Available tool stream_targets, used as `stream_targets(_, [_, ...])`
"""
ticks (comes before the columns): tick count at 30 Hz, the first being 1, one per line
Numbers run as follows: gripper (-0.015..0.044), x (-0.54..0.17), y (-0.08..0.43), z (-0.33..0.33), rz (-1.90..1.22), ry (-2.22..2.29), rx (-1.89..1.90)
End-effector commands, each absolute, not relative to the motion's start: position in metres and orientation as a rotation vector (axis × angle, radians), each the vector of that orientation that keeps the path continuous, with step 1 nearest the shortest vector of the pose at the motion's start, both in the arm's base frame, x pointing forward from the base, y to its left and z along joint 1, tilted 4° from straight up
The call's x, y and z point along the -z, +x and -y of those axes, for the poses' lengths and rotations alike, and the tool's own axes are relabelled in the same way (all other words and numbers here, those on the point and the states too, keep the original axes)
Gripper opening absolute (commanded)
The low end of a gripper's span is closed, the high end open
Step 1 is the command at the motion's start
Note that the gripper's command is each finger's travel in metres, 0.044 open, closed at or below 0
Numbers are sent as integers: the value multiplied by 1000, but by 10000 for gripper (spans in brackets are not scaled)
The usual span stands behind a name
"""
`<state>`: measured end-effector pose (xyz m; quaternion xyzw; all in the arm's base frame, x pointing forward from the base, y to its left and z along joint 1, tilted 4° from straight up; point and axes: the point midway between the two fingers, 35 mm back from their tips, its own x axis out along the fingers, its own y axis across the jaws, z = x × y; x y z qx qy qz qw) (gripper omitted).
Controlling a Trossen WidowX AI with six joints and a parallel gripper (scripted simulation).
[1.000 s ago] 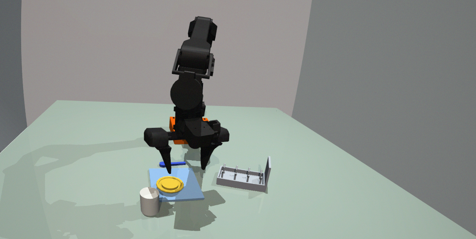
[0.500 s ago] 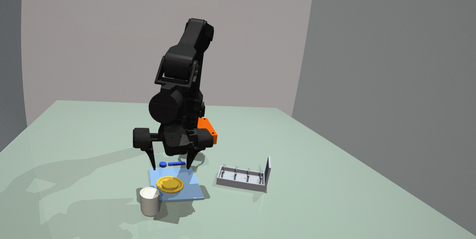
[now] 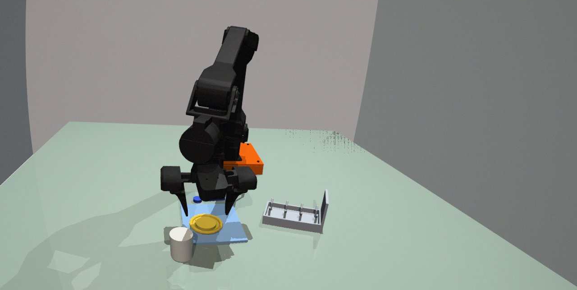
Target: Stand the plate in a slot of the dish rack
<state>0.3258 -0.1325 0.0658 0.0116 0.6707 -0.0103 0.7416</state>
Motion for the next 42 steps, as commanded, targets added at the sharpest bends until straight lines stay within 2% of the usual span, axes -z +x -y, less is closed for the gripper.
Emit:
stream_targets(1, [400,-56,325,133,-1483,30,26])
stream_targets(28, [393,-28,324,133,-1483,30,25])
stream_targets(38, [326,-28,324,133,-1483,30,25])
stream_targets(42, [221,-34,326,133,-1483,30,26])
